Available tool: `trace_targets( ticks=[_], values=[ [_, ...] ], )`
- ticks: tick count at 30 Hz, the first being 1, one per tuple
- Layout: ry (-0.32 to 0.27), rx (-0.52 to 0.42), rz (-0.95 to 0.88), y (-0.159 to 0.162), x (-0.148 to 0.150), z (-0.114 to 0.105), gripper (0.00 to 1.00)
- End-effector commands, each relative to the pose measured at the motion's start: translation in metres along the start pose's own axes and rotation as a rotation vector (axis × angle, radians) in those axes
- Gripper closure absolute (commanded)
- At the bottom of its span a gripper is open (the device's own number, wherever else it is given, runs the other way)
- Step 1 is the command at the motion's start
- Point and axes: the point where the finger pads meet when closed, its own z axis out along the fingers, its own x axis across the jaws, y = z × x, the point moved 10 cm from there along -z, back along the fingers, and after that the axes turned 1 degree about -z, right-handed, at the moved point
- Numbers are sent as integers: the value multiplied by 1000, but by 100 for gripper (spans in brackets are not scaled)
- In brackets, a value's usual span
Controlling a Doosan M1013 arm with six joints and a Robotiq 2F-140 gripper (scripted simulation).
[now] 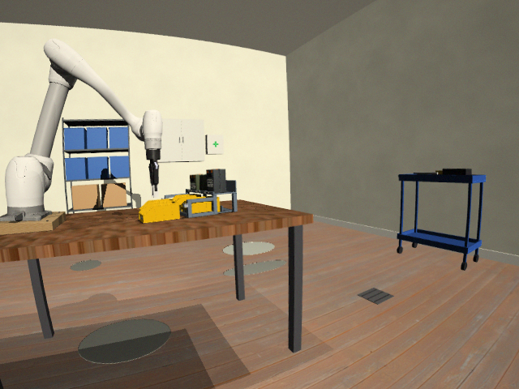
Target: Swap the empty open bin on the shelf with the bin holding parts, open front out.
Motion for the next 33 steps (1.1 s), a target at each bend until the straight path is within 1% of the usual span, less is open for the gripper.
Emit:
trace_targets(
  ticks=[1, 14, 24, 26, 33],
  values=[
    [0, 0, 0, 3, 1, 2, 76],
    [0, 0, 0, 3, 1, 6, 76],
    [0, 0, 0, 3, 1, 19, 76],
    [0, 0, 0, 3, 1, 19, 76],
    [0, 0, 0, 3, 1, 31, 76]
  ],
)
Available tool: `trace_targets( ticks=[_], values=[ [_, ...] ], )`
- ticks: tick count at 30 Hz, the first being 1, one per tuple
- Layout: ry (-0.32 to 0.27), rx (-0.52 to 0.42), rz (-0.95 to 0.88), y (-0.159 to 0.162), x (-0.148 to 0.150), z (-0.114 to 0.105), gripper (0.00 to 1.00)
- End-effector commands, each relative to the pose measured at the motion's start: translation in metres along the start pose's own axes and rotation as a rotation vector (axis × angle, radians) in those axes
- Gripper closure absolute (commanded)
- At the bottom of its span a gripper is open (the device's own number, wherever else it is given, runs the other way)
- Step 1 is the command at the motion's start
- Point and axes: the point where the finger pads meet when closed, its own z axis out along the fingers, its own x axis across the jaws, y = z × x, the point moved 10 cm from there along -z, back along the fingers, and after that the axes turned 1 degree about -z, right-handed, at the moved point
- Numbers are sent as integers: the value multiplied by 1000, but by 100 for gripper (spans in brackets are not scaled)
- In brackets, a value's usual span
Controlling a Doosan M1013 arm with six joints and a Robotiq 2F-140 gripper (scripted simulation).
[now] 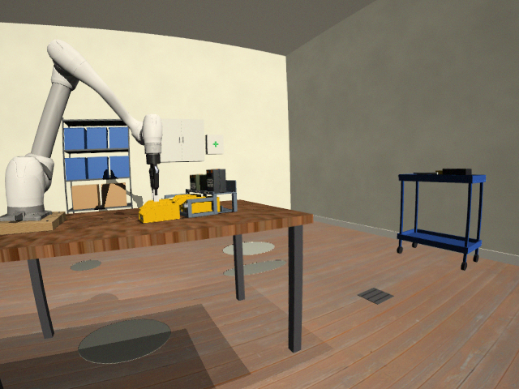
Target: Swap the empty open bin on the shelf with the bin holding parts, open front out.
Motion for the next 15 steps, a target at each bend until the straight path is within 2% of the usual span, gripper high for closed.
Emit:
trace_targets(
  ticks=[1, 15],
  values=[
    [1, -5, 0, 3, 1, 10, 76],
    [1, -5, 0, 3, 1, 23, 76]
  ],
)
